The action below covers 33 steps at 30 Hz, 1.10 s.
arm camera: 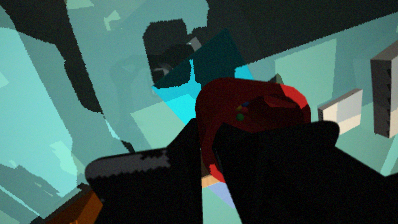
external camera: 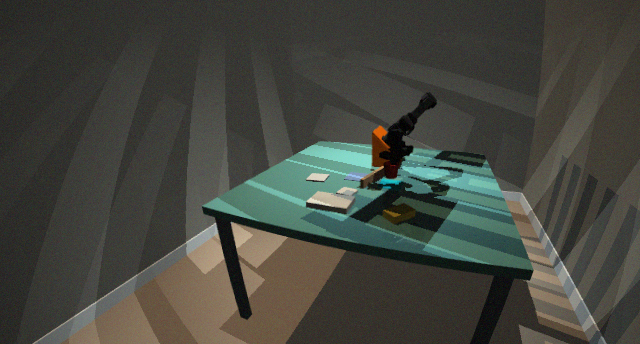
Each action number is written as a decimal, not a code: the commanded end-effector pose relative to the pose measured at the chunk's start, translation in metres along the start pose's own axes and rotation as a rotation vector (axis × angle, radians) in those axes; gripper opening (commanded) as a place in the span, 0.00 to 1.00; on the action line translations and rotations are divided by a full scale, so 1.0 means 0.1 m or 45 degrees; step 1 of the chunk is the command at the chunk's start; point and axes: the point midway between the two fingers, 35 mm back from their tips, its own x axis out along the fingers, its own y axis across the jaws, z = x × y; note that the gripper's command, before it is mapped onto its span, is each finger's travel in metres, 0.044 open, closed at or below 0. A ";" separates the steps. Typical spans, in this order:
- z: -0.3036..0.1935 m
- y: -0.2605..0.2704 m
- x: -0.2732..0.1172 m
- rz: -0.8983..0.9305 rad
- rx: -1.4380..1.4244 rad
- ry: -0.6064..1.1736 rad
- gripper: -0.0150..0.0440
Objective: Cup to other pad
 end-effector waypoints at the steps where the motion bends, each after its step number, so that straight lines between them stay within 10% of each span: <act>1: 0.00 0.02 0.08 0.010 0.008 -0.002 0.25; 33: 0.01 0.03 0.32 0.005 0.001 -0.004 0.25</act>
